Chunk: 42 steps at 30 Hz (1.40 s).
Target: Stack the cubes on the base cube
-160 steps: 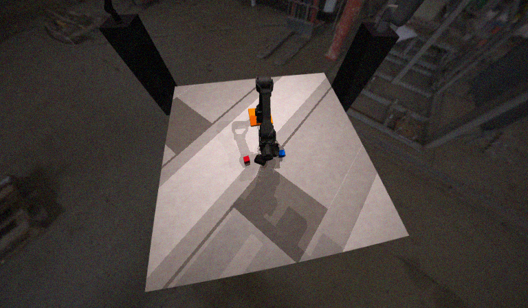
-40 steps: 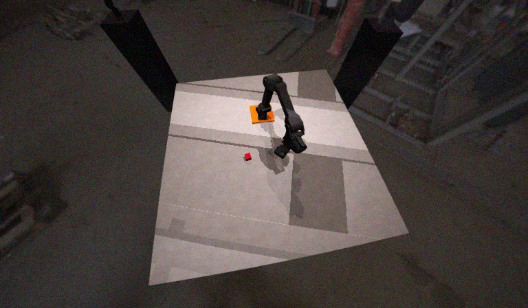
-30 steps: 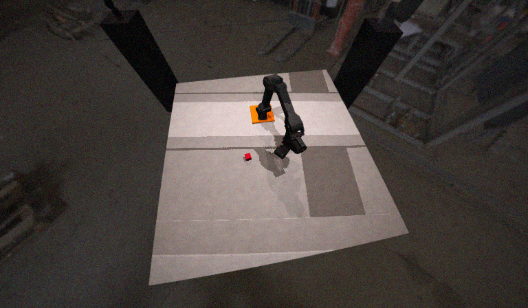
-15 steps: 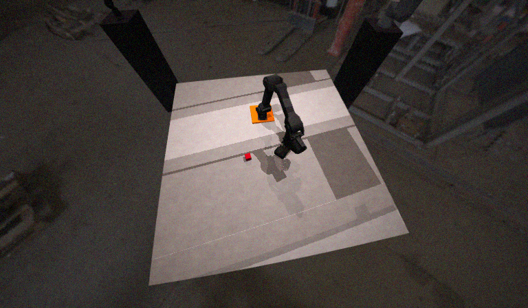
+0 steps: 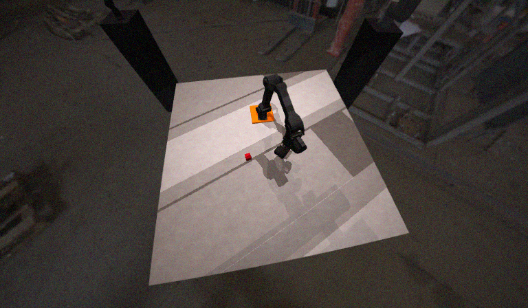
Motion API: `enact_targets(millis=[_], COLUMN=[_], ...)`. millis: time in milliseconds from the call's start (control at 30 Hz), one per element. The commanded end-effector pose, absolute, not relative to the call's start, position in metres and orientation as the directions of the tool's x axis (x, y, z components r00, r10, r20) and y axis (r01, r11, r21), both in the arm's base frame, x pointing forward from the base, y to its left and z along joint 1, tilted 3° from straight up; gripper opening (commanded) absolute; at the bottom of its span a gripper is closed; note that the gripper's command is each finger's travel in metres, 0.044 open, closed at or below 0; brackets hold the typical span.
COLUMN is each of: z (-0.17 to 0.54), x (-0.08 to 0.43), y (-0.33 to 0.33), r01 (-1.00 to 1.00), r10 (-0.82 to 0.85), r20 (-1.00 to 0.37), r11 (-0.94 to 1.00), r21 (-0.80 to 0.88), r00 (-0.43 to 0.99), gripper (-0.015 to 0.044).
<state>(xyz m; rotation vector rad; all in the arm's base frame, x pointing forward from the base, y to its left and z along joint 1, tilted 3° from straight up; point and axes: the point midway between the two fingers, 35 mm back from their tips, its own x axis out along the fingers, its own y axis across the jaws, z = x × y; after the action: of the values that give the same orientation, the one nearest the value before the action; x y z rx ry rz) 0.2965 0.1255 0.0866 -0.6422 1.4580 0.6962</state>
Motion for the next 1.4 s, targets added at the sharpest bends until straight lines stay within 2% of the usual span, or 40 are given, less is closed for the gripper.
enact_targets(millis=[0,600,667,867,1033,1200,1367], z=[0.095,0.113,0.111,0.118,0.124,0.131,0.138], x=[0.297,0.297,0.300,0.317,0.325,0.328,0.325], y=[0.125,0.125,0.120,0.071,0.027,-0.017,-0.061], r01=[-0.757,-0.757,-0.719,-0.329,0.066,0.451,0.762], r10=[0.036,0.036,0.034,0.031,0.029,0.027,0.023], r20=[-0.999,-0.999,-0.999,-1.000,-1.000,-1.000,-1.000], r11=[0.653,0.653,0.694,0.944,0.997,0.892,0.647], r21=[0.025,0.024,0.027,0.030,0.028,0.022,0.012], r00=[-0.001,-0.001,-0.004,-0.003,-0.004,-0.004,-0.004], gripper=[0.0205,0.0205,0.0258,0.0265,0.0265,0.0265,0.0265])
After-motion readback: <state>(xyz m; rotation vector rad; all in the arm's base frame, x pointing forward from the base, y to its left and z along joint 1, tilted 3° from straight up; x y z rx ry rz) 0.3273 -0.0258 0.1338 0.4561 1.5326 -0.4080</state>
